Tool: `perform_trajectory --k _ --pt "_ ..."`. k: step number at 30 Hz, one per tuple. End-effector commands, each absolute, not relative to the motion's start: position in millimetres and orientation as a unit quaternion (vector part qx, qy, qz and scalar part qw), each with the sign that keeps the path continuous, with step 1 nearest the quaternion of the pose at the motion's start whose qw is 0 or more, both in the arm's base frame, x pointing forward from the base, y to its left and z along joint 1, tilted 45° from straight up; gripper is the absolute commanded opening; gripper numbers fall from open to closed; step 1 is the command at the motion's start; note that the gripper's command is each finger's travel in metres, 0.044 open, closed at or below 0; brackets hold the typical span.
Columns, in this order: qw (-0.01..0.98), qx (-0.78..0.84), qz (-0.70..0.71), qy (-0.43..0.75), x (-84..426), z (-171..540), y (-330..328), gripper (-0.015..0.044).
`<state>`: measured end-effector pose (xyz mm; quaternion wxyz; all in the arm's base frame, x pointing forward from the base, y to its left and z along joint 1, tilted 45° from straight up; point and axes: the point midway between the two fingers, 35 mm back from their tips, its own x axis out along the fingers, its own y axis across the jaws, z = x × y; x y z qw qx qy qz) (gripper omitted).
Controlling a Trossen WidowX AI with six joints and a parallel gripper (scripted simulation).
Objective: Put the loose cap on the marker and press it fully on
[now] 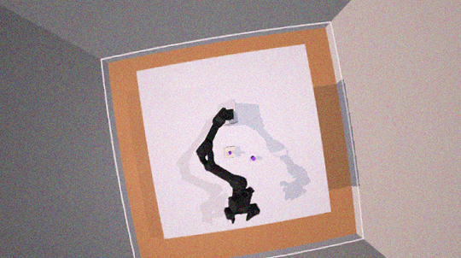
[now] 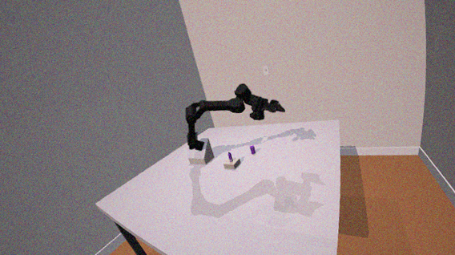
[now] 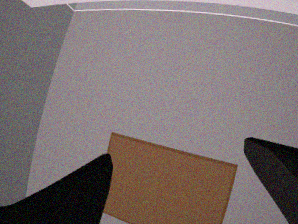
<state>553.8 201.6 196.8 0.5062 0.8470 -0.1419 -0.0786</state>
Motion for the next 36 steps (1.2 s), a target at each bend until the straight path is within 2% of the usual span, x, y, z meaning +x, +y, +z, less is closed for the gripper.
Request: perform_trajectory --k 1,6,11,16,23,30,36 --pt "0.512 0.844 -0.083 -0.138 554 194 203 0.0374" --pt "0.646 0.741 -0.179 -0.026 543 123 222 0.0243" --pt "0.76 0.578 -0.272 0.117 507 47 229 0.0242" --pt "0.812 0.423 -0.328 0.232 464 -3 223 0.0242" --pt "0.822 0.204 -0.378 0.373 398 -42 200 0.0242" --pt "0.765 -0.026 -0.406 0.499 328 -49 168 0.0242" --pt "0.745 -0.074 -0.409 0.522 317 -43 158 0.0242"
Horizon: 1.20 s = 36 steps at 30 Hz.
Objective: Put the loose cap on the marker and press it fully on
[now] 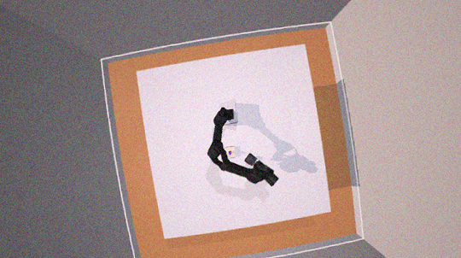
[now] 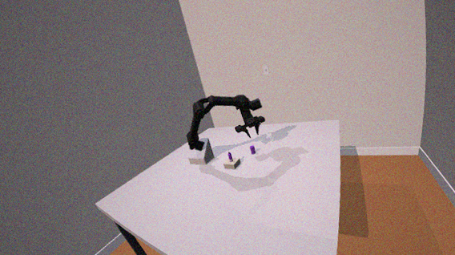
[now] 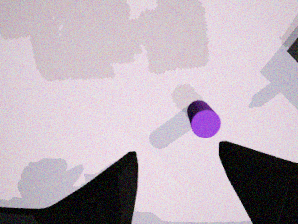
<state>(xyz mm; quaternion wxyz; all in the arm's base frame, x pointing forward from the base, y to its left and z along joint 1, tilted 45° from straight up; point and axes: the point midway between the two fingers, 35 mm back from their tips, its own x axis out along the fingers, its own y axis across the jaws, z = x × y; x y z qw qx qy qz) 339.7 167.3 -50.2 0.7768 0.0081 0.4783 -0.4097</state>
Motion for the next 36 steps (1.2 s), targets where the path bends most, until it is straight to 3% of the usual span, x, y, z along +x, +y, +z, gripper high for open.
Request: perform_trajectory --k 1,36 --pt "0.745 -0.074 -0.409 0.522 317 -43 158 0.0242" --pt "0.745 -0.075 -0.41 0.521 329 -98 103 0.0242"
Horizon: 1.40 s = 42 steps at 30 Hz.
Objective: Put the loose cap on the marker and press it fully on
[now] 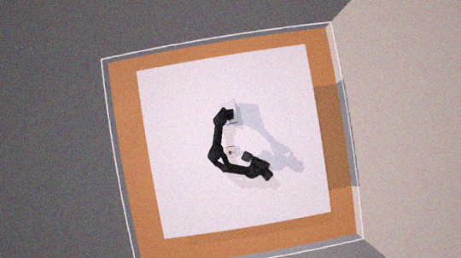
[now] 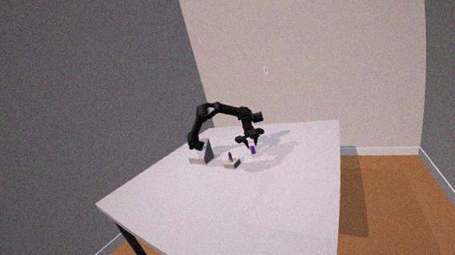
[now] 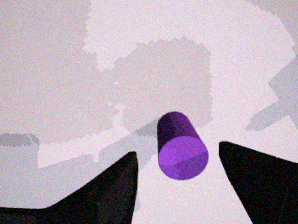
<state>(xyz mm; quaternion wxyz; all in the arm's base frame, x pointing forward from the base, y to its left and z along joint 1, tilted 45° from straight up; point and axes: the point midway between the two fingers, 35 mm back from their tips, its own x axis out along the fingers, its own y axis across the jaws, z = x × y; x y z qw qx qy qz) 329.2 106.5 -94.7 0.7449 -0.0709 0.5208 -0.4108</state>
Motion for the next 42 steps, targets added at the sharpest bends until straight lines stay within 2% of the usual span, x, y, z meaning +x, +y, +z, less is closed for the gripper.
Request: perform_trajectory --k 1,17,21,30,33,42 --pt "0.745 -0.075 -0.41 0.521 329 -99 102 0.0242" --pt "0.745 -0.076 -0.411 0.52 331 -114 85 0.0242" --pt "0.745 -0.076 -0.411 0.52 332 -114 85 0.0137" --pt "0.745 -0.076 -0.411 0.52 332 -114 85 0.0077" --pt "0.745 -0.075 -0.41 0.52 331 -111 89 0.0" --pt "0.745 -0.075 -0.41 0.521 328 -89 112 0.0"
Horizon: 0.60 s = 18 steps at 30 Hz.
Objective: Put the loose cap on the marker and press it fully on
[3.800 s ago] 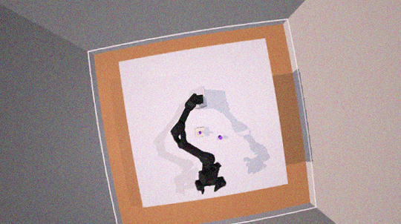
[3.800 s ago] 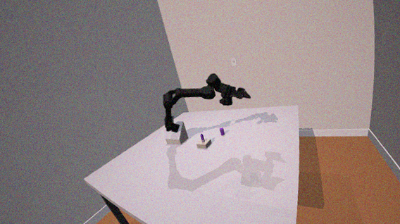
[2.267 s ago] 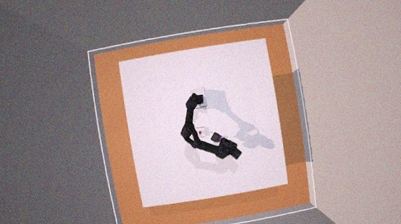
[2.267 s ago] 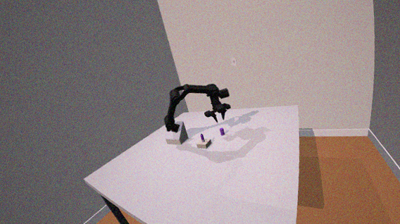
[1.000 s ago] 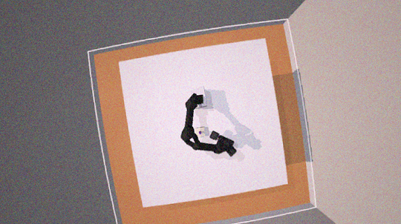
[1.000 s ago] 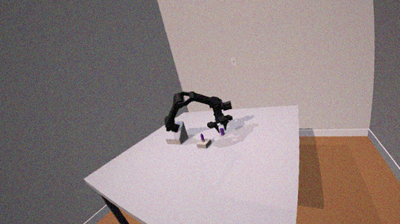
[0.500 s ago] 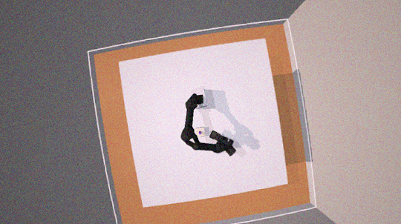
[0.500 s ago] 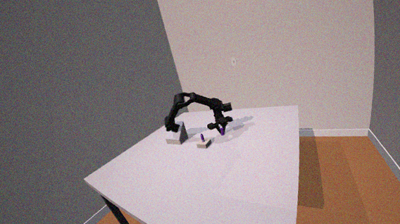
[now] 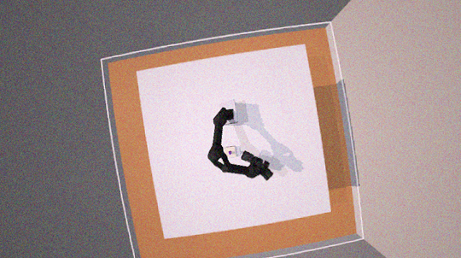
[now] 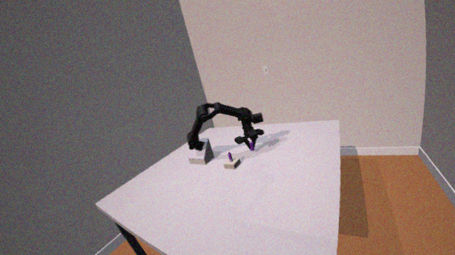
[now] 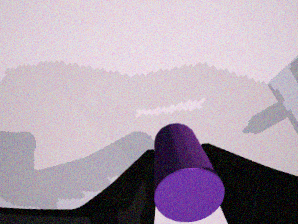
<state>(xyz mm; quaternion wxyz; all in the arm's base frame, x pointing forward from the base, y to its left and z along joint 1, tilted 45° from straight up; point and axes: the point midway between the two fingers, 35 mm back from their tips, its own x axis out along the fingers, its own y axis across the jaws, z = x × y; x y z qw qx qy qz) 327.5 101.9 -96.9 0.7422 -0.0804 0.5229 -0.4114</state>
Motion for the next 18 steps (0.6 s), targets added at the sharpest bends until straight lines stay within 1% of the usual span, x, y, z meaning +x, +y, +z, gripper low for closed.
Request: perform_trajectory --k 1,8,18 --pt "0.745 -0.075 -0.41 0.521 328 -86 114 0.0" --pt "0.745 -0.075 -0.41 0.521 324 -72 127 0.0" --pt "0.745 -0.075 -0.41 0.521 320 -47 117 0.0"
